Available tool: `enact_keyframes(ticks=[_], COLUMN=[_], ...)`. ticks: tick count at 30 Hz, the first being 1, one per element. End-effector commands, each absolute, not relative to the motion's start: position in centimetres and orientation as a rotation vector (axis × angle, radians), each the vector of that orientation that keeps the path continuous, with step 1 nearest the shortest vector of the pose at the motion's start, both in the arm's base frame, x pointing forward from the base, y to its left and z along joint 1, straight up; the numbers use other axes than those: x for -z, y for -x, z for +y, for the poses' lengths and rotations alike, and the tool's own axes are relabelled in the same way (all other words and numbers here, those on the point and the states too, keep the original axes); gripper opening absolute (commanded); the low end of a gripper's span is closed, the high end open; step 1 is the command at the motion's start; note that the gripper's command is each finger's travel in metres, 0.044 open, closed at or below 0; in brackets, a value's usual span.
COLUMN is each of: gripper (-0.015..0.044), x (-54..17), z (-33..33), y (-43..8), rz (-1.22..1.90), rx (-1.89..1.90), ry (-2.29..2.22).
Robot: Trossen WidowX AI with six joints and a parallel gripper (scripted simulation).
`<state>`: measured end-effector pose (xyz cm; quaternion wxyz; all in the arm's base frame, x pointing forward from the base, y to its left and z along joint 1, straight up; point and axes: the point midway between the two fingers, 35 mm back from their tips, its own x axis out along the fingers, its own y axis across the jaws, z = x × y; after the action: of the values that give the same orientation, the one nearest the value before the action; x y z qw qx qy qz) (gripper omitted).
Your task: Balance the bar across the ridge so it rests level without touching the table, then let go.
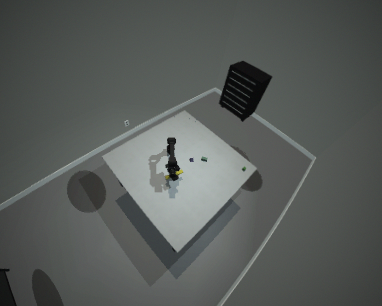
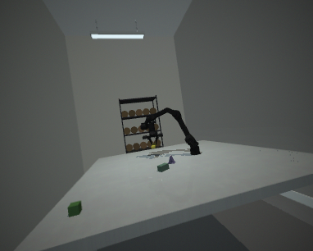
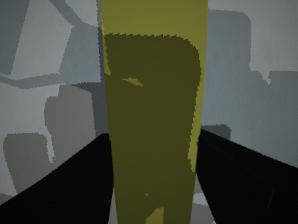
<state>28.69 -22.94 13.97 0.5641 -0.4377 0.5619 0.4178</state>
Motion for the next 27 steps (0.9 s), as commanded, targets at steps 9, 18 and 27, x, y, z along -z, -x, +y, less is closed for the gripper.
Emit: enact_keyframes(ticks=[9,18,27], gripper=[0.0,0.0,0.0], x=[-15.4,-15.5,-15.6], z=[-20.7,-17.3,-13.7], y=[-29.4,-30.3,-31.0], rz=[1.289,1.237,1.178], rx=[-1.03,-1.12,-1.212], ry=[1.083,1.172,1.262])
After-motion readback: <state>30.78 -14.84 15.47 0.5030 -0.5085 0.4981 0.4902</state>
